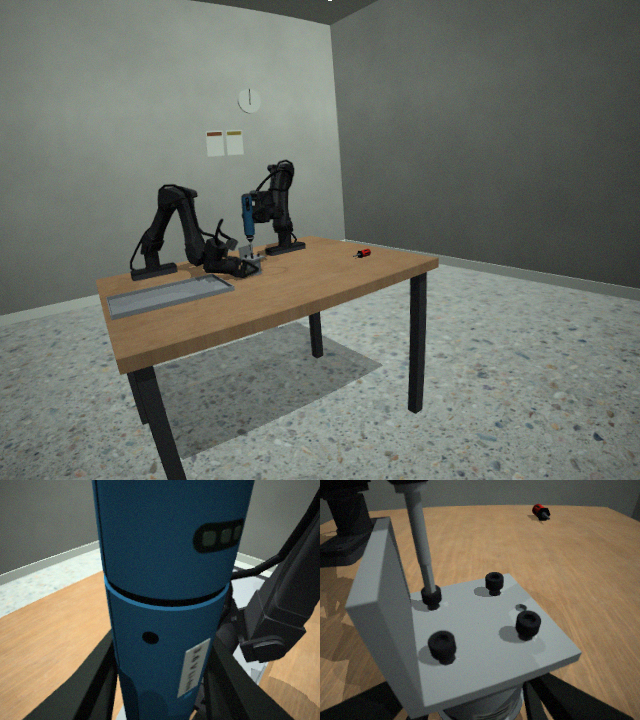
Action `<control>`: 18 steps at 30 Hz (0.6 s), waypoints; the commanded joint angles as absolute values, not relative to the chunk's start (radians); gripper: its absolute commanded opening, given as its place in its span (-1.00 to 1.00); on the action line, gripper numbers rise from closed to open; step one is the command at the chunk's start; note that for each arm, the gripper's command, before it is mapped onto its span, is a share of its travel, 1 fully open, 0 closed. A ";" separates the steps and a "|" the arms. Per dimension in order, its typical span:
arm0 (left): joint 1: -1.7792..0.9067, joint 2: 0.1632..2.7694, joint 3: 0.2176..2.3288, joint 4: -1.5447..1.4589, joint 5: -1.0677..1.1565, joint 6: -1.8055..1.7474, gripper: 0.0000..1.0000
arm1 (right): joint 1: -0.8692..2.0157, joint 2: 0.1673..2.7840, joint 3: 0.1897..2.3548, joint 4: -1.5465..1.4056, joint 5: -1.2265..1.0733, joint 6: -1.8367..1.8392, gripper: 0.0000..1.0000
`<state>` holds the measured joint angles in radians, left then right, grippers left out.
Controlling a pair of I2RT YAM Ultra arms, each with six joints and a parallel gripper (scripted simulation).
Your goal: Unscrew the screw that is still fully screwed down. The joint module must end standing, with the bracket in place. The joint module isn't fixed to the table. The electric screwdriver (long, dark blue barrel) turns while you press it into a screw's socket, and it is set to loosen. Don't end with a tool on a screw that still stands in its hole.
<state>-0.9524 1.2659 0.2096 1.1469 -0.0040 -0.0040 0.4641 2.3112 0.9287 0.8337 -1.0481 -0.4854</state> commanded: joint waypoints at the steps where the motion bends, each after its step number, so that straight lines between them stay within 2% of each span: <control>1: -0.956 1.222 0.250 1.150 -0.006 -0.008 -0.17 | 0.456 2.278 0.927 0.837 -1.060 -0.478 0.17; 18: -0.958 1.177 0.261 1.117 -0.008 -0.009 -0.17 | 0.456 2.278 0.927 0.837 -1.060 -0.478 0.17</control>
<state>-0.9524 1.2213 0.2119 1.0866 -0.0040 -0.0040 0.4641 2.3112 0.9287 0.8337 -1.0477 -0.4854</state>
